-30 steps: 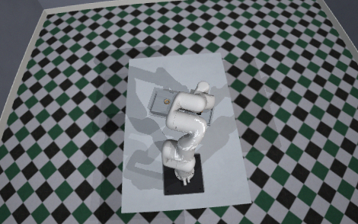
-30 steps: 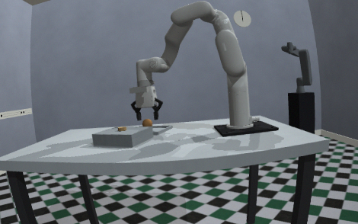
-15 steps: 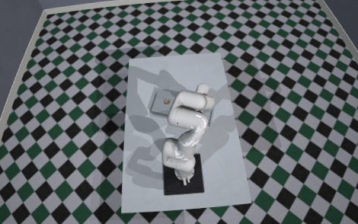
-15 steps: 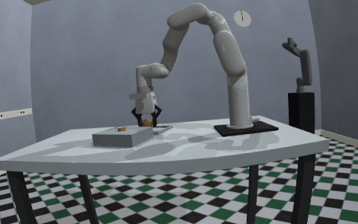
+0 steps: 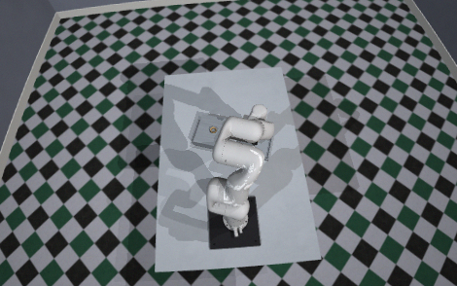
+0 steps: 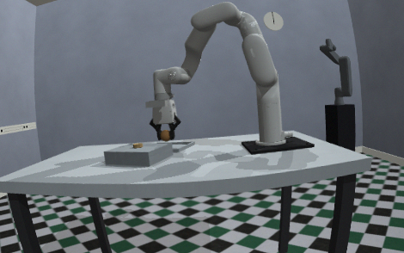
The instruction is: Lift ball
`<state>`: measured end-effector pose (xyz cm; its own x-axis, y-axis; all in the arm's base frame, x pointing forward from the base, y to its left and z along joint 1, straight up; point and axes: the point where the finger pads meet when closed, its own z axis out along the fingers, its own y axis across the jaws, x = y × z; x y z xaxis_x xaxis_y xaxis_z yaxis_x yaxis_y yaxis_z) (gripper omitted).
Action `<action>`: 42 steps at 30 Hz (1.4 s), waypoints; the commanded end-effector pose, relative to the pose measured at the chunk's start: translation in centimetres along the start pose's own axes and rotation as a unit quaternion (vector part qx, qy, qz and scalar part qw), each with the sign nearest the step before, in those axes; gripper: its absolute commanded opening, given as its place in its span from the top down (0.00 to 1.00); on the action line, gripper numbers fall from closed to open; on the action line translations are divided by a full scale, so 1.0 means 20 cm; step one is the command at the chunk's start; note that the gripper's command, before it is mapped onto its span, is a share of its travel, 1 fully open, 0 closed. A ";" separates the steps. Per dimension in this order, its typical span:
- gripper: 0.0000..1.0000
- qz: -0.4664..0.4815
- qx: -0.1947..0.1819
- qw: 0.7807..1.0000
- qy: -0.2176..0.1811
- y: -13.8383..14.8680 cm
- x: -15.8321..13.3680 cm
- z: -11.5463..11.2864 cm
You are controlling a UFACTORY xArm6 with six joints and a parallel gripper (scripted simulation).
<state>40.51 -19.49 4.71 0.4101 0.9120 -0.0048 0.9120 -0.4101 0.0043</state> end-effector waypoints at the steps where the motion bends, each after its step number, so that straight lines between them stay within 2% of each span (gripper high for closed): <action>1: 1.00 0.000 -0.001 1.000 0.000 0.00 0.00 -0.17; 3: 1.00 0.000 -0.001 1.000 0.000 0.00 0.00 -0.26; 5: 1.00 0.000 -0.001 1.000 0.000 0.00 0.00 -0.30; 42: 1.00 0.000 -0.001 1.000 0.000 0.00 0.00 -0.30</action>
<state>40.31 -19.36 10.64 0.4101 0.9120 -0.0047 0.9120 -0.4101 0.0026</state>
